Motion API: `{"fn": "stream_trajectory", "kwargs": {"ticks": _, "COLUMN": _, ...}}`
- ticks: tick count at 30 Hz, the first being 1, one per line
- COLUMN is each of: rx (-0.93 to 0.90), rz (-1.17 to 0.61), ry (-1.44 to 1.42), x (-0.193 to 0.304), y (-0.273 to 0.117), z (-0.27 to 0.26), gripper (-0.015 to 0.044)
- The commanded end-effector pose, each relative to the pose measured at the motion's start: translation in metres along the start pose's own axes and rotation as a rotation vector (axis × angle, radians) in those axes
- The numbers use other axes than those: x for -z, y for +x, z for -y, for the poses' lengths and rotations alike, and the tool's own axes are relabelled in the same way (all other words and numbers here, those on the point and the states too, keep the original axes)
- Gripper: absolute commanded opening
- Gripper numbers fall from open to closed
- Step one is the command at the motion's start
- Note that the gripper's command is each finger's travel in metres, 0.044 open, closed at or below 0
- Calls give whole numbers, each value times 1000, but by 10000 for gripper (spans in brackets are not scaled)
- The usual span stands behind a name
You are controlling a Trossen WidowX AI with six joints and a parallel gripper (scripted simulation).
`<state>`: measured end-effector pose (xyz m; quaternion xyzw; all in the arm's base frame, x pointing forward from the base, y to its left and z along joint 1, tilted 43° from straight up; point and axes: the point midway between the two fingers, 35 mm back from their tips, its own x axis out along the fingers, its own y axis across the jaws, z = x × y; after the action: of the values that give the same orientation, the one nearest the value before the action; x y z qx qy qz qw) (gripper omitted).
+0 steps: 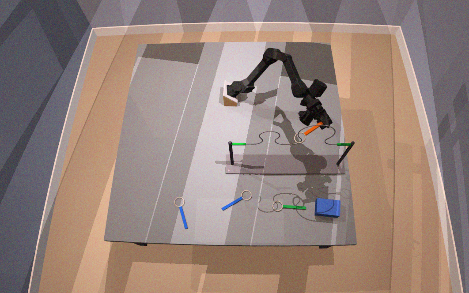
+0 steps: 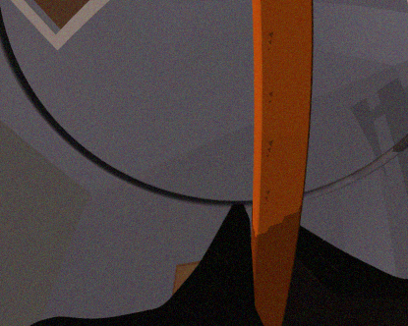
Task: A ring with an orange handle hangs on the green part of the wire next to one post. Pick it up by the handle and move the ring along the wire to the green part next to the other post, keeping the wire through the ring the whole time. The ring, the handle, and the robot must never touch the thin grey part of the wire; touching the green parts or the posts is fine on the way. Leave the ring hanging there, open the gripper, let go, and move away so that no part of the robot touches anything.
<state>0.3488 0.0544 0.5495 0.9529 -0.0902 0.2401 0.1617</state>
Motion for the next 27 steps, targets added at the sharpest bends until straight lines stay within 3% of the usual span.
{"fn": "stream_trajectory", "kwargs": {"ticks": 1, "rx": -4, "rz": 2, "ry": 2, "x": -1, "y": 0, "z": 3, "gripper": -150}}
{"fn": "stream_trajectory", "kwargs": {"ticks": 27, "rx": 181, "rz": -131, "ry": -346, "x": -11, "y": -25, "z": 71, "gripper": -150}}
